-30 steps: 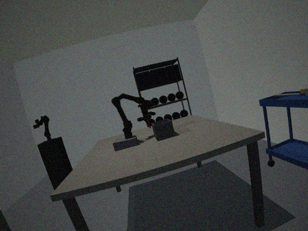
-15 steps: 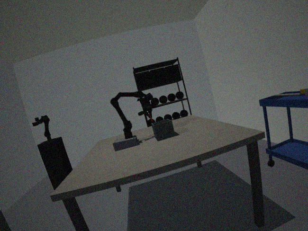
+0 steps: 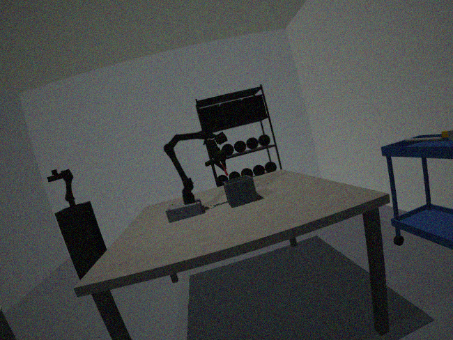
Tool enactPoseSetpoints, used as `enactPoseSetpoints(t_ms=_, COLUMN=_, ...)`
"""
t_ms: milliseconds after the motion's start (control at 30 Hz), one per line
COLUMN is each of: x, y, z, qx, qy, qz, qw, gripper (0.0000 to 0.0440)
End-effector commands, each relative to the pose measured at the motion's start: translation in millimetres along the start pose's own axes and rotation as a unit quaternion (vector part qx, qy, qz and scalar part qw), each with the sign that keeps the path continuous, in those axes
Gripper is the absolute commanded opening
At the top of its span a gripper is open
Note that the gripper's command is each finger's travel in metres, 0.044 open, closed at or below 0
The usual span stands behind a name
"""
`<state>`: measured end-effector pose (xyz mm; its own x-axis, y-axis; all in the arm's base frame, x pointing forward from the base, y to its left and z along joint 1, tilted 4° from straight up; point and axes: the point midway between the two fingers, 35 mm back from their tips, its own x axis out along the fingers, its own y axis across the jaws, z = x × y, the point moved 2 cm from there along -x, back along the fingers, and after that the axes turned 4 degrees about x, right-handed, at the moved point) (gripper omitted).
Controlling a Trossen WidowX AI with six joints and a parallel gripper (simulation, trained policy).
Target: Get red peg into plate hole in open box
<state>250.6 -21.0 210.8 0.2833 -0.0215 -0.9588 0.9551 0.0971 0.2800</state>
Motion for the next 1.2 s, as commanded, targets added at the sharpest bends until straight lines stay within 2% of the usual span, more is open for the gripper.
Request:
enactPoseSetpoints(t_ms=0, x=2.6, y=1.6, z=13.5, qx=0.003, qy=-0.008, qz=-0.012, qw=1.000, gripper=0.0000)
enactPoseSetpoints(t_ms=667, x=28.0, y=5.7, z=64.2, qx=0.018, qy=-0.008, qz=-0.047, qw=0.999, gripper=0.0000)
enactPoseSetpoints(t_ms=1167, x=65.5, y=-0.2, z=90.3, qx=0.020, qy=0.003, qz=-0.072, qw=0.997, gripper=0.0000)
